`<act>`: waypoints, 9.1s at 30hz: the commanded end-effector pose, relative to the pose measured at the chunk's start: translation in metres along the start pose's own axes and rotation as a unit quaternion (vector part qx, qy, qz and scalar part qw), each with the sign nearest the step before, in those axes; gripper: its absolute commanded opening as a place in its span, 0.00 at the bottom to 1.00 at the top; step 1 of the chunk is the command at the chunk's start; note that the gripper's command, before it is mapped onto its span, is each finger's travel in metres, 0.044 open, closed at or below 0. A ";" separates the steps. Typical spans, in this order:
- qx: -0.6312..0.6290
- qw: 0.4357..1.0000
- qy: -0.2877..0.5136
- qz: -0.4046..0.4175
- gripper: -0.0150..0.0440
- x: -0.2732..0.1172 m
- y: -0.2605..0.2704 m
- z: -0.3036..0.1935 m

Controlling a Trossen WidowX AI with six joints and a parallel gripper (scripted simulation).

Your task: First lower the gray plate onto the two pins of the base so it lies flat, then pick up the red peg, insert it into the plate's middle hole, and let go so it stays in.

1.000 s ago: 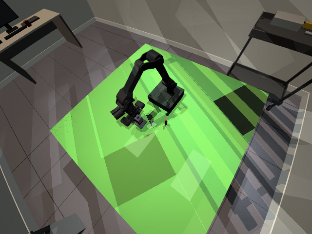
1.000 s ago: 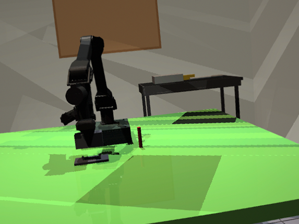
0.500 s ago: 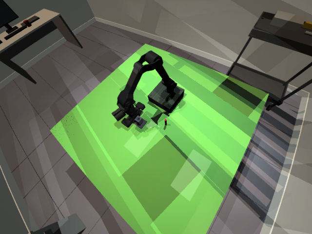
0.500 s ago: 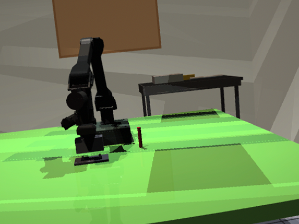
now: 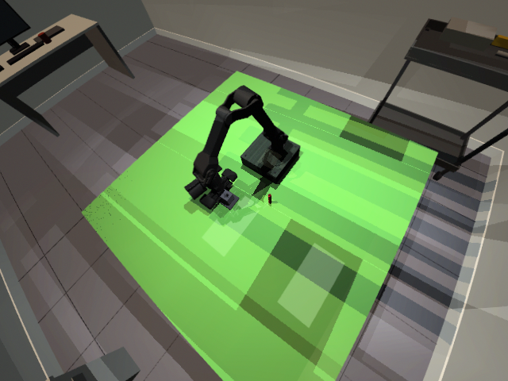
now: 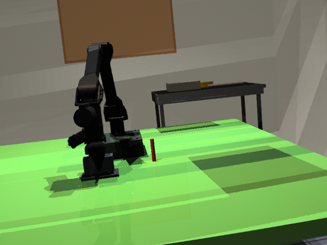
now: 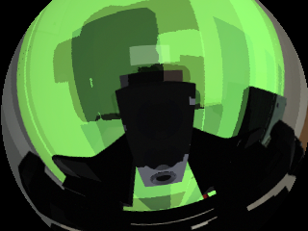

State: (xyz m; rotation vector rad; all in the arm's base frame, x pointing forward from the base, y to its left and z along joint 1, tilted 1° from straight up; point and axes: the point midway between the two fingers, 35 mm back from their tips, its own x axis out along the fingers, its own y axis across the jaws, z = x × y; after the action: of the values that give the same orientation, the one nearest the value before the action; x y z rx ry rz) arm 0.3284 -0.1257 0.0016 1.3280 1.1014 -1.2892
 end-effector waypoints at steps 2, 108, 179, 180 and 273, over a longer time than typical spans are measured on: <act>0.000 1.000 0.000 0.001 0.25 -0.001 0.001 0.000; -0.223 0.975 0.010 -0.002 1.00 -0.021 -0.099 -0.193; -0.221 0.975 0.012 -0.008 0.25 -0.092 -0.074 -0.170; -0.220 0.975 0.013 -0.008 0.25 -0.092 -0.072 -0.168; -0.224 0.975 0.002 0.001 0.25 -0.091 0.000 0.001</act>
State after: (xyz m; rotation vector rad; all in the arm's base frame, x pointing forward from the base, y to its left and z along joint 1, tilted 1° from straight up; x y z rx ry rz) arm 0.3240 -0.1247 0.0907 0.9962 1.3057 -0.9624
